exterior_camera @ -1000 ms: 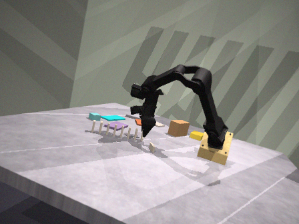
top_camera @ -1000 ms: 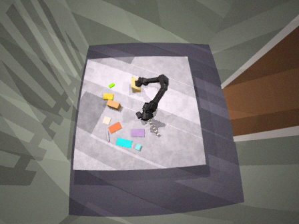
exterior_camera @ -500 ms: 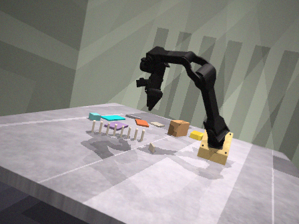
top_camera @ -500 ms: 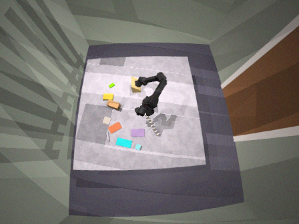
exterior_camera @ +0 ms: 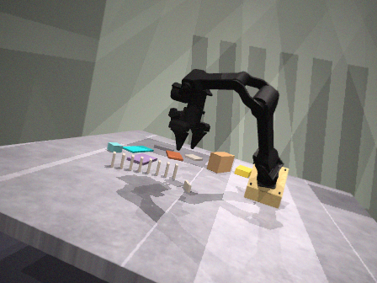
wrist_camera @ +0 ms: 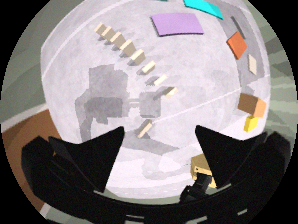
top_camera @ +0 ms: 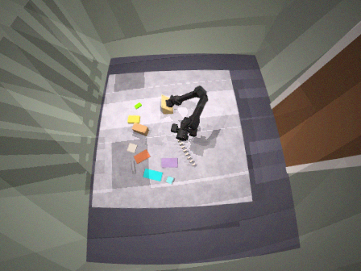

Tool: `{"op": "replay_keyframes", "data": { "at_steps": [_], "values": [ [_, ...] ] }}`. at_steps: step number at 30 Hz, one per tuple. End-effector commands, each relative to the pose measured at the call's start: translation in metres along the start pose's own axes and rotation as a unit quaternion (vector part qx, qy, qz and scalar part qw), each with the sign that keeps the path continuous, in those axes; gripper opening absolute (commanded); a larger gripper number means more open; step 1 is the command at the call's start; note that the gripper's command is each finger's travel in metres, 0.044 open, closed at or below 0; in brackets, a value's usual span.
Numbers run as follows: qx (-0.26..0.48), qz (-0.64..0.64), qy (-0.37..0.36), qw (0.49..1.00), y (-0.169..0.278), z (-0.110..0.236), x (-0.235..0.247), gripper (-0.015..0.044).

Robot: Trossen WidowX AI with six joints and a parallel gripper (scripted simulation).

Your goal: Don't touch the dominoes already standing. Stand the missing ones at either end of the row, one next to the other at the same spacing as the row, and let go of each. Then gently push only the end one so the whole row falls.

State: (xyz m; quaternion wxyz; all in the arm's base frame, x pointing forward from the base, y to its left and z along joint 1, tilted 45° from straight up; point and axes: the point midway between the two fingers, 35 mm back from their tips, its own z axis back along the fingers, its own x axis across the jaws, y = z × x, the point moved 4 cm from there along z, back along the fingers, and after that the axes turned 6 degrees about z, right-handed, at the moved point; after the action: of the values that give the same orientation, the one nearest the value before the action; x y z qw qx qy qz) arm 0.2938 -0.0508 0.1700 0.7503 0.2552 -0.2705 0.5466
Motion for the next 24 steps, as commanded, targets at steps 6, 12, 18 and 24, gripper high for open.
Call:
{"op": "replay_keyframes", "data": {
  "at_steps": [6, 12, 18, 24],
  "values": [
    [0.003, -0.341, -0.008, 0.940, 0.045, -0.037, 0.024, 0.0440],
    [0.003, -0.341, -0.008, 0.940, 0.045, -0.037, 0.024, 0.0440],
    [0.003, -0.340, -0.008, 0.940, 0.045, -0.043, 0.024, 0.0440],
    [0.003, -0.340, -0.008, 0.940, 0.044, -0.091, 0.025, 0.0440]
  ]
}}
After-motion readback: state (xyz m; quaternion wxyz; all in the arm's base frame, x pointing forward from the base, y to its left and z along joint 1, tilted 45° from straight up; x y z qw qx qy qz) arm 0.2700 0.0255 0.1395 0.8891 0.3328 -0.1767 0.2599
